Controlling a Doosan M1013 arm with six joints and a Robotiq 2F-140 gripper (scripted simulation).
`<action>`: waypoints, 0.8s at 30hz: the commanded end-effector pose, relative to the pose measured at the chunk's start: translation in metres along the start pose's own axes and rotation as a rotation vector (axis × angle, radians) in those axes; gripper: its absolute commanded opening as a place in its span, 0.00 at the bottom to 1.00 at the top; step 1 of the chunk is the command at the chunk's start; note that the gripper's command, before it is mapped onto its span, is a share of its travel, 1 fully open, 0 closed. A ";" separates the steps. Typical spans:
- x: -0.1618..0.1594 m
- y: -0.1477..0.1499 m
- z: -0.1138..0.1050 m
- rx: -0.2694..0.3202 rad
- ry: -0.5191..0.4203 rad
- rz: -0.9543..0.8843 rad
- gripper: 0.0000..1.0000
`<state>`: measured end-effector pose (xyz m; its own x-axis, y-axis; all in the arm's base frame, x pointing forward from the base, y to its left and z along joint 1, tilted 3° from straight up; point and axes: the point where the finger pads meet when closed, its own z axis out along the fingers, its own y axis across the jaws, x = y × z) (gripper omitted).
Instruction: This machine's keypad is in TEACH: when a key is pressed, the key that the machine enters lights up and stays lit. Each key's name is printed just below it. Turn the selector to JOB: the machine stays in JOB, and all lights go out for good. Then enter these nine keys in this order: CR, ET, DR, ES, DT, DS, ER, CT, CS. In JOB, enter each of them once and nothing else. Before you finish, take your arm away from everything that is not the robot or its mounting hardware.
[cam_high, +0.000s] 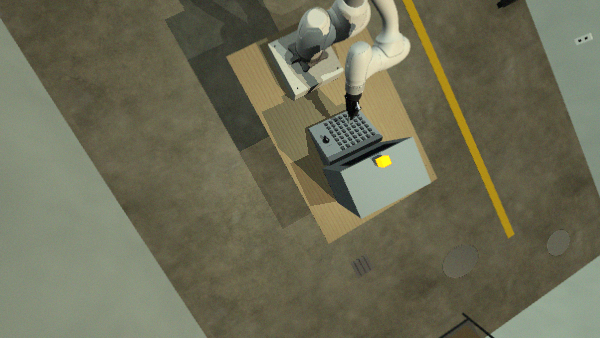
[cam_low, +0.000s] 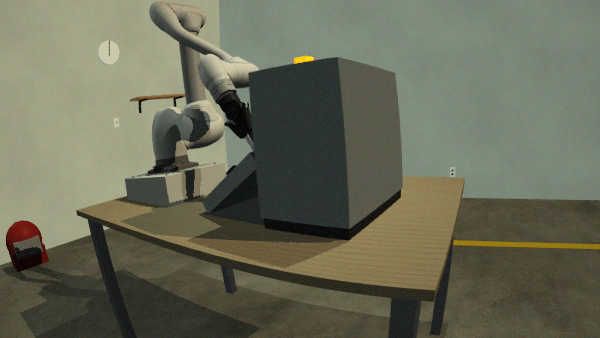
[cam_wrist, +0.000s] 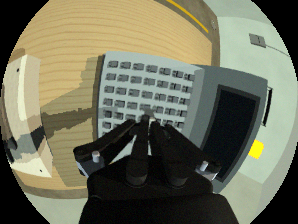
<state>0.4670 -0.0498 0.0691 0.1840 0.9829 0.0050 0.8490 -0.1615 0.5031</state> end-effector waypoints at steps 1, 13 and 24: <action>0.000 -0.001 0.017 0.002 0.000 0.000 0.00; 0.000 -0.001 0.030 0.002 0.000 0.000 0.00; 0.000 -0.001 0.044 0.002 0.000 0.000 0.00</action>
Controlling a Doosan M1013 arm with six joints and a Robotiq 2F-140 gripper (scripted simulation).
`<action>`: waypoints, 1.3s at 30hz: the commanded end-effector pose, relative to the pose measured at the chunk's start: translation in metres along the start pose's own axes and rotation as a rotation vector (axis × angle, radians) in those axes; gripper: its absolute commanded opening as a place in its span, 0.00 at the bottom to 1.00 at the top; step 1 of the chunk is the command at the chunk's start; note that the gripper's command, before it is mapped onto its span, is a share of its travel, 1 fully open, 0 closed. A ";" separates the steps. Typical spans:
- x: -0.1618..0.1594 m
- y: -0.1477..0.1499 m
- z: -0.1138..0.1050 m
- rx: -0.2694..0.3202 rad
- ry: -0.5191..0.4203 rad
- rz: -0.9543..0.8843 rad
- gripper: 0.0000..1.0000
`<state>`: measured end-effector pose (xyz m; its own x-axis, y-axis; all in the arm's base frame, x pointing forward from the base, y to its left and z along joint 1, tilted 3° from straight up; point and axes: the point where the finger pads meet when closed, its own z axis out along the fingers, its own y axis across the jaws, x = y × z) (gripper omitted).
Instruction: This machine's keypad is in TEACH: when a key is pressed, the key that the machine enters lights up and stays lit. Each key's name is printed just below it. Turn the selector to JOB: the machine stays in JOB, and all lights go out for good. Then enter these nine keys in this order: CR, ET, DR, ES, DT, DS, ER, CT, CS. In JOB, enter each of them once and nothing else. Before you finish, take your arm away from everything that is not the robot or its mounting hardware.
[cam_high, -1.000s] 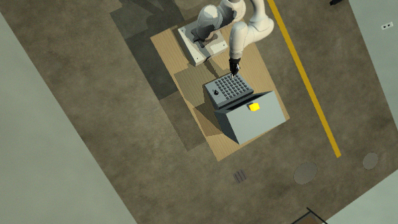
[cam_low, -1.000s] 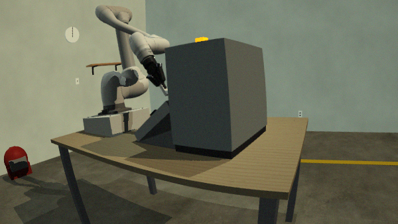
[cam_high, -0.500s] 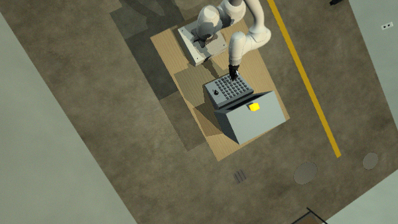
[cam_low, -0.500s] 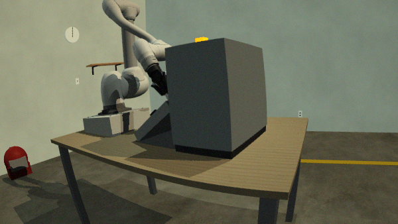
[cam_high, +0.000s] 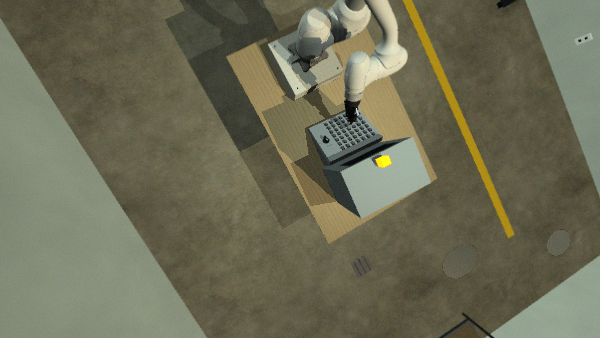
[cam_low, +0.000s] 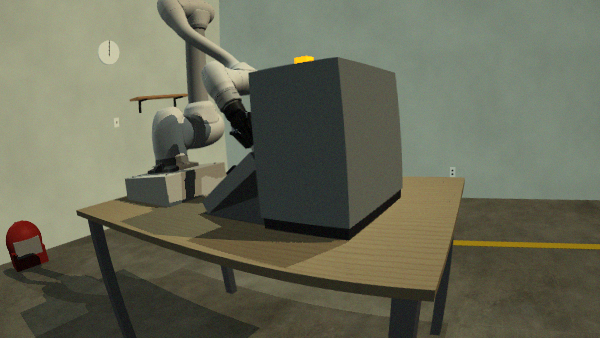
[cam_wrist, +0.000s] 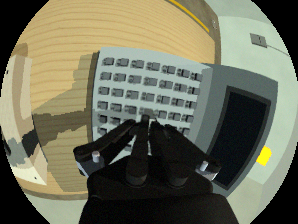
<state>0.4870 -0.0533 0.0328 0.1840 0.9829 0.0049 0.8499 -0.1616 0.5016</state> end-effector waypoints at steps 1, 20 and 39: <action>0.000 0.000 0.003 0.000 0.000 0.000 0.00; 0.000 0.000 0.006 0.000 0.000 0.000 0.00; 0.000 0.000 0.010 0.000 0.000 0.000 0.00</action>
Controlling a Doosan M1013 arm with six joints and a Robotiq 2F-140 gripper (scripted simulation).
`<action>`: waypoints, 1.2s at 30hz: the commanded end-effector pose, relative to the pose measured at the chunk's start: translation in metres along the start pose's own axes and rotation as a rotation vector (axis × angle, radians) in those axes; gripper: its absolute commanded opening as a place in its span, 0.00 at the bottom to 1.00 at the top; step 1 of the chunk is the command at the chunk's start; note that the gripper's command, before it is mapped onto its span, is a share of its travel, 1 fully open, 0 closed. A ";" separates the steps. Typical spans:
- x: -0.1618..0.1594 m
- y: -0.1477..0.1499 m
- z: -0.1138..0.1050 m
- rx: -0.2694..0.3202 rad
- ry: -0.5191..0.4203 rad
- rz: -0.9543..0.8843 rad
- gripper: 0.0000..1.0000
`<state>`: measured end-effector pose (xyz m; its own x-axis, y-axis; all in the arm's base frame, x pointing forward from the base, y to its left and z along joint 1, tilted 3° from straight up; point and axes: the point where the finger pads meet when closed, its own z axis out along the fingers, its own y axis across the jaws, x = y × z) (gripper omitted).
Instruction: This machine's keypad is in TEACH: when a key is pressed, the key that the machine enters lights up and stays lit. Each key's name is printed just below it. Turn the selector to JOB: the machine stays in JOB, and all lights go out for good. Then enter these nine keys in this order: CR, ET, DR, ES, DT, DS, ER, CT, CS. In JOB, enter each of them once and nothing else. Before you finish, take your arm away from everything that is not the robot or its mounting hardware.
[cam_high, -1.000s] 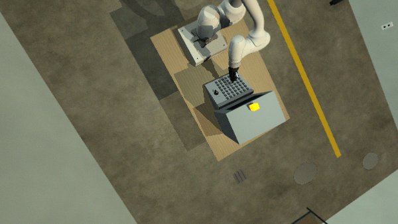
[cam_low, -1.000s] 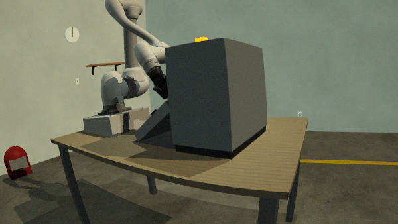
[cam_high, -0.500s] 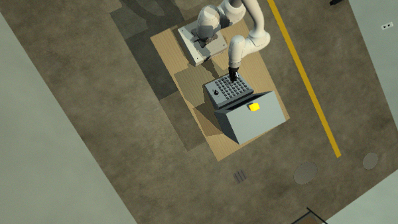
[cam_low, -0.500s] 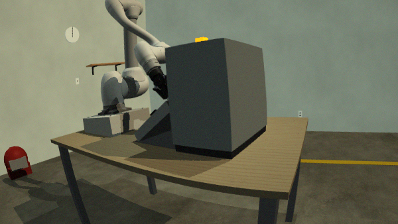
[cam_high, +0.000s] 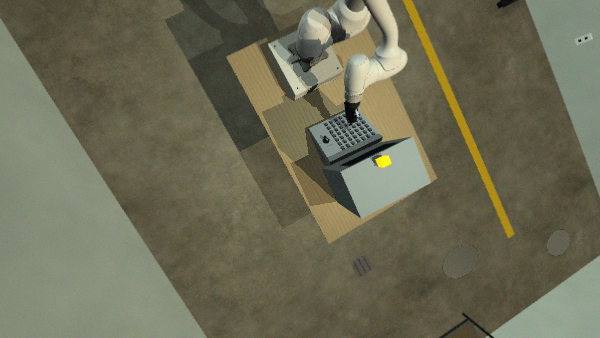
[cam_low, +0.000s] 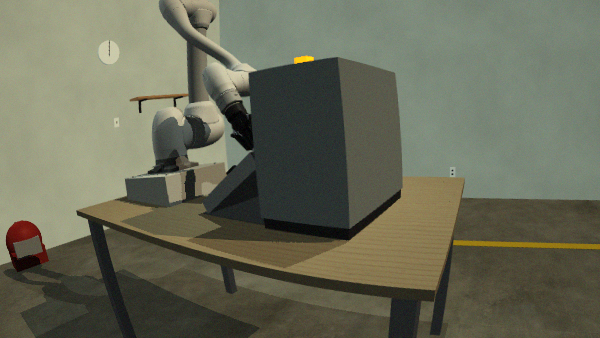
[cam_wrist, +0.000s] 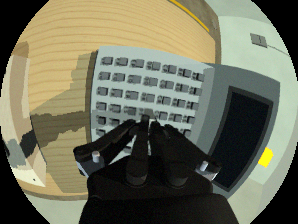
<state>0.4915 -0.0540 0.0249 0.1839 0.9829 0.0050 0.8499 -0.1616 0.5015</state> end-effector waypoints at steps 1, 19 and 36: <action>0.000 0.000 0.001 0.000 0.000 0.000 0.00; 0.000 0.000 0.010 0.000 0.000 0.000 0.00; 0.000 0.000 0.011 0.000 0.000 0.000 0.00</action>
